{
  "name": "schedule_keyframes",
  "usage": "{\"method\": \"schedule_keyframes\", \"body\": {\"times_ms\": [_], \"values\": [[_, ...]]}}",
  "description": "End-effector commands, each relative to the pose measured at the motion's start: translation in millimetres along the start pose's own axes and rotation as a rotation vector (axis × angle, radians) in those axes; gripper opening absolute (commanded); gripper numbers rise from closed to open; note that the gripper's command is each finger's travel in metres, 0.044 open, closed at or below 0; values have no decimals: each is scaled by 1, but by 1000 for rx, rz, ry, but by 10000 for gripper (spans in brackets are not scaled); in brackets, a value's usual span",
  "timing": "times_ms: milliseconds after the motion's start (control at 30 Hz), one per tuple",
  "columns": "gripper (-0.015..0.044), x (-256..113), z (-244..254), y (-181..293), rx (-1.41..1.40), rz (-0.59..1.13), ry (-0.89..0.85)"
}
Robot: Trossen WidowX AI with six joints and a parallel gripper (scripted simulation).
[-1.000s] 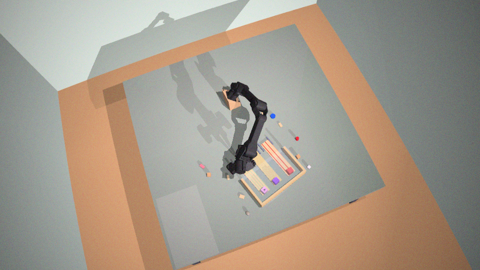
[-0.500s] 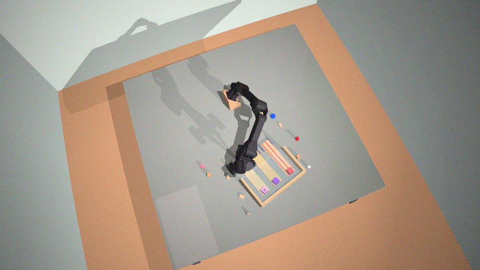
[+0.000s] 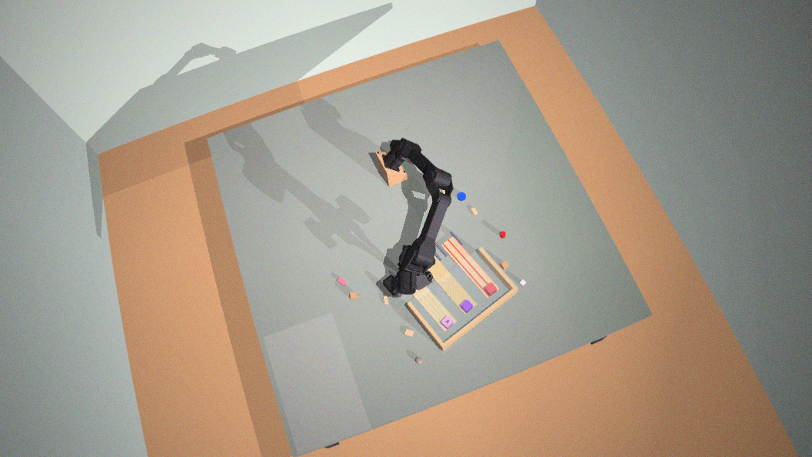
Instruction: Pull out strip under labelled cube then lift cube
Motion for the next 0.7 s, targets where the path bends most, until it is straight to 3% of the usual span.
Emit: {"method": "schedule_keyframes", "body": {"times_ms": [0, 667], "values": [[0, 5, 0, 0, 5, 4, -7], [0, 6, -3, 22, 5, 5, -6]]}}
Point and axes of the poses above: the point midway between the two fingers, 35 mm back from their tips, its own x axis out along the fingers, its own z axis across the jaws, y = z × x, the point moved 4 cm from there along -x, back along the fingers, and after that the axes turned 6 degrees about x, right-handed, at the moved point
